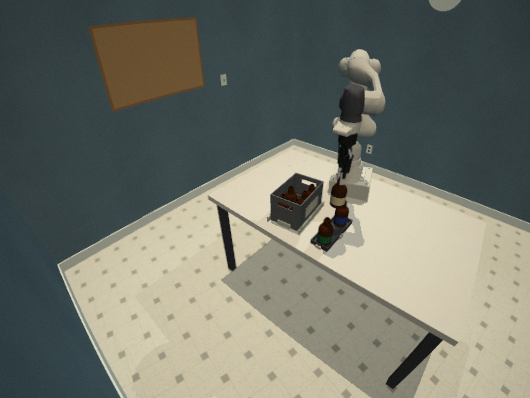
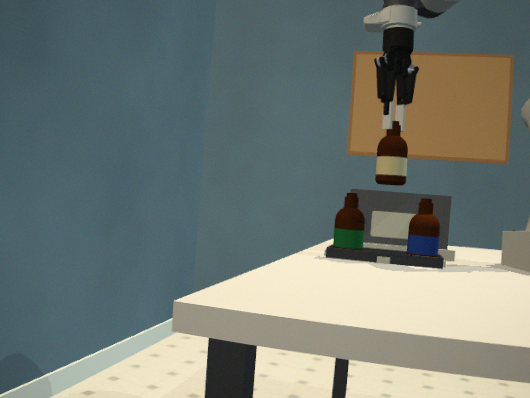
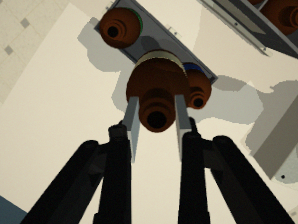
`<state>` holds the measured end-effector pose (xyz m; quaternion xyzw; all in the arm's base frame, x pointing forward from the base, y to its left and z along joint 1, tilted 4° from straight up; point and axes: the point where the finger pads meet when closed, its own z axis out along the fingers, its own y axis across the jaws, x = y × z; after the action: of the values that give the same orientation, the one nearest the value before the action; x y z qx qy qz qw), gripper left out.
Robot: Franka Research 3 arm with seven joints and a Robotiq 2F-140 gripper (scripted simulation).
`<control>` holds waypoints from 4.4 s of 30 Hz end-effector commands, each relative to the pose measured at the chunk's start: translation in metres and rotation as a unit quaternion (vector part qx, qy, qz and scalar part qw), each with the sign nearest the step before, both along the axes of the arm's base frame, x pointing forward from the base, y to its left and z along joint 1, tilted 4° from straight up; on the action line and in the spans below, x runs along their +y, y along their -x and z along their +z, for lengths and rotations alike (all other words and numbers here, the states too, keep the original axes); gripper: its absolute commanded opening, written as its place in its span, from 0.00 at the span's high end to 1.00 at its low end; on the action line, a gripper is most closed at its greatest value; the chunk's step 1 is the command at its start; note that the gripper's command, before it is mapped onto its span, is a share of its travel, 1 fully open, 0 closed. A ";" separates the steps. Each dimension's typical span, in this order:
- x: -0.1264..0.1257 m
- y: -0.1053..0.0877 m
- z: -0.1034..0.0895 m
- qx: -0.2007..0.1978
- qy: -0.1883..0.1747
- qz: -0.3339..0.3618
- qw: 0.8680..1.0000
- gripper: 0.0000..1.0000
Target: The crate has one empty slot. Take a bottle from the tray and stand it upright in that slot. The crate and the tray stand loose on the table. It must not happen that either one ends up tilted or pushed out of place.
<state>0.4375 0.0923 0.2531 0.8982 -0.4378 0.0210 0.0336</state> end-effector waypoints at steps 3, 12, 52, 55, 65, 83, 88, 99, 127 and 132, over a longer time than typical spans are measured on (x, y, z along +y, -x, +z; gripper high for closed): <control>0.002 -0.001 0.004 -0.003 -0.002 0.002 1.000 1.00; 0.002 -0.001 0.004 -0.003 -0.002 0.002 1.000 1.00; -0.008 0.004 0.004 -0.003 -0.002 0.002 1.000 1.00; -0.010 0.005 0.004 -0.003 -0.002 0.002 1.000 1.00; -0.016 0.008 0.005 -0.003 -0.002 0.002 1.000 1.00; -0.034 0.016 0.006 -0.003 -0.002 0.002 1.000 1.00; -0.040 0.019 0.007 -0.003 -0.002 0.002 1.000 1.00; -0.054 0.026 0.008 -0.003 -0.002 0.002 1.000 1.00; -0.105 0.050 0.011 -0.003 -0.002 0.002 1.000 1.00; -0.112 0.054 0.011 -0.003 -0.002 0.002 1.000 1.00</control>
<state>0.3870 -0.0133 0.2635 0.8944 -0.4459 0.0222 0.0278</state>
